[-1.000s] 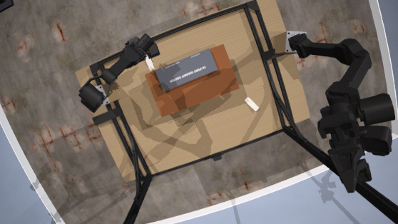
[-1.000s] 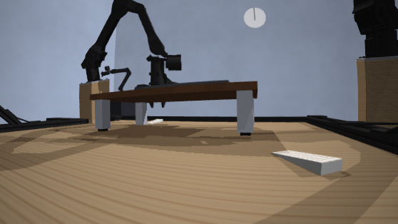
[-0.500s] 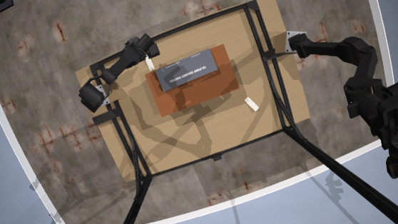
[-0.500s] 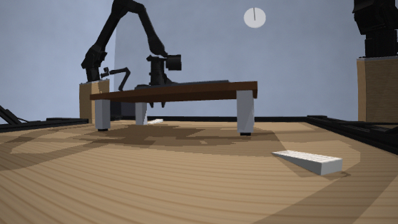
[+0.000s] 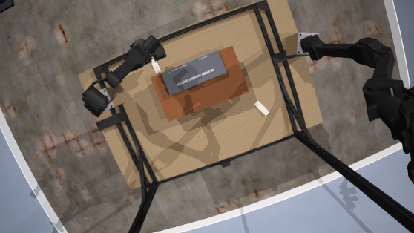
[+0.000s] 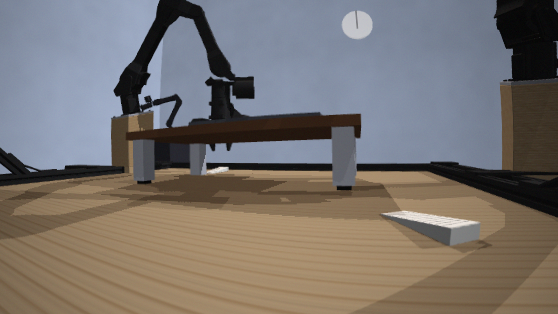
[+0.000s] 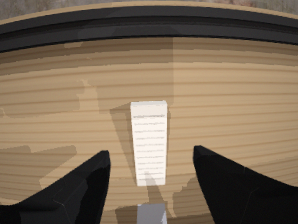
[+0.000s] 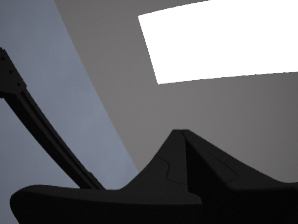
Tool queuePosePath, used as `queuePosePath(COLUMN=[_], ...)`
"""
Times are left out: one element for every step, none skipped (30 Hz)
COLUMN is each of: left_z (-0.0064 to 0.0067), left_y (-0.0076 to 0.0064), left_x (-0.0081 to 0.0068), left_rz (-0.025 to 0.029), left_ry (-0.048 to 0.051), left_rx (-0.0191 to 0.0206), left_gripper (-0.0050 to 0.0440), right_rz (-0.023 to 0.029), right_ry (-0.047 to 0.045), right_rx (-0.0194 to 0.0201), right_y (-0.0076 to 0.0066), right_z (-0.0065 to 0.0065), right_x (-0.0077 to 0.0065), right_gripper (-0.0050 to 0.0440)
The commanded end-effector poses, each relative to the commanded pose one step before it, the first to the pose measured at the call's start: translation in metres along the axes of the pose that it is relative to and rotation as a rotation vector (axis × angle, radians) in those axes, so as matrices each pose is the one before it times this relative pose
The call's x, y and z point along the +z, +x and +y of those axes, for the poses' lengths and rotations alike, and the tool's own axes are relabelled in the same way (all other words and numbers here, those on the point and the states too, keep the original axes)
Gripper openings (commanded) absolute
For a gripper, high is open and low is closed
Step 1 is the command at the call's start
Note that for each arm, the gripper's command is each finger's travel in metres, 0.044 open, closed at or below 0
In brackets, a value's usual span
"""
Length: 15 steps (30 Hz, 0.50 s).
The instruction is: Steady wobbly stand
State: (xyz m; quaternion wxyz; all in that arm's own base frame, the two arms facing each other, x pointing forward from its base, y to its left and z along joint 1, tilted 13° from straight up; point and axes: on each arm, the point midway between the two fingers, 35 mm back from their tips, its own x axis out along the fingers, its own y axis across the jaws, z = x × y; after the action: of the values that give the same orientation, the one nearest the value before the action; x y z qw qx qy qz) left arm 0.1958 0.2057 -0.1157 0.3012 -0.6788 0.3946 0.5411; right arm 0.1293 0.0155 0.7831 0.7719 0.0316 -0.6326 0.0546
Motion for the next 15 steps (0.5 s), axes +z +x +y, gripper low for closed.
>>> queuePosePath(left_z=[0.0,0.0,0.0,0.0,0.0,0.0,0.0,0.0,0.0,0.0,-0.00001,0.0,0.0,0.0,0.0], left_y=[0.0,0.0,0.0,0.0,0.0,0.0,0.0,0.0,0.0,0.0,-0.00001,0.0,0.0,0.0,0.0], left_x=[0.0,0.0,0.0,0.0,0.0,0.0,0.0,0.0,0.0,0.0,0.0,0.0,0.0,0.0,0.0], left_rz=[0.00001,0.0,0.0,0.0,0.0,0.0,0.0,0.0,0.0,0.0,-0.00001,0.0,0.0,0.0,0.0], left_ry=[0.0,0.0,0.0,0.0,0.0,0.0,0.0,0.0,0.0,0.0,0.0,0.0,0.0,0.0,0.0], left_rx=[0.00001,0.0,0.0,0.0,0.0,0.0,0.0,0.0,0.0,0.0,-0.00003,0.0,0.0,0.0,0.0], left_gripper=[0.0237,0.0237,0.0237,0.0237,0.0237,0.0237,0.0237,0.0237,0.0237,0.0237,0.0237,0.0237,0.0237,0.0237,0.0237], right_rz=[0.19327,0.04871,0.0487,0.04873,0.0,0.0,0.0,0.0,0.0,0.0,0.04603,0.04656,0.04656,0.04656,0.04655], right_ry=[0.01931,0.00542,0.00561,0.00572,0.0,0.0,0.0,0.0,0.0,0.0,0.00019,0.0055,0.00567,0.00577,0.00591], right_rx=[0.01024,0.00078,0.00063,0.00044,0.0,0.0,0.0,0.0,0.0,0.0,-0.00761,0.00047,0.00032,0.00018,0.0], right_y=[-0.00855,-0.00053,-0.00033,-0.0002,0.0,0.0,0.0,0.0,0.0,0.0,0.00034,0.00016,0.00035,0.00055,0.00073], right_z=[0.00084,-0.00031,-0.00038,-0.00043,0.0,0.0,0.0,0.0,0.0,0.0,-0.00214,-0.00045,-0.0005,-0.00057,-0.00063], right_x=[-0.07627,-0.01889,-0.01879,-0.01798,0.0,0.0,0.0,0.0,0.0,0.0,-0.02049,-0.01706,-0.01703,-0.01699,-0.01694], right_gripper=[0.0,0.0,0.0,0.0,0.0,0.0,0.0,0.0,0.0,0.0,0.0,0.0,0.0,0.0,0.0])
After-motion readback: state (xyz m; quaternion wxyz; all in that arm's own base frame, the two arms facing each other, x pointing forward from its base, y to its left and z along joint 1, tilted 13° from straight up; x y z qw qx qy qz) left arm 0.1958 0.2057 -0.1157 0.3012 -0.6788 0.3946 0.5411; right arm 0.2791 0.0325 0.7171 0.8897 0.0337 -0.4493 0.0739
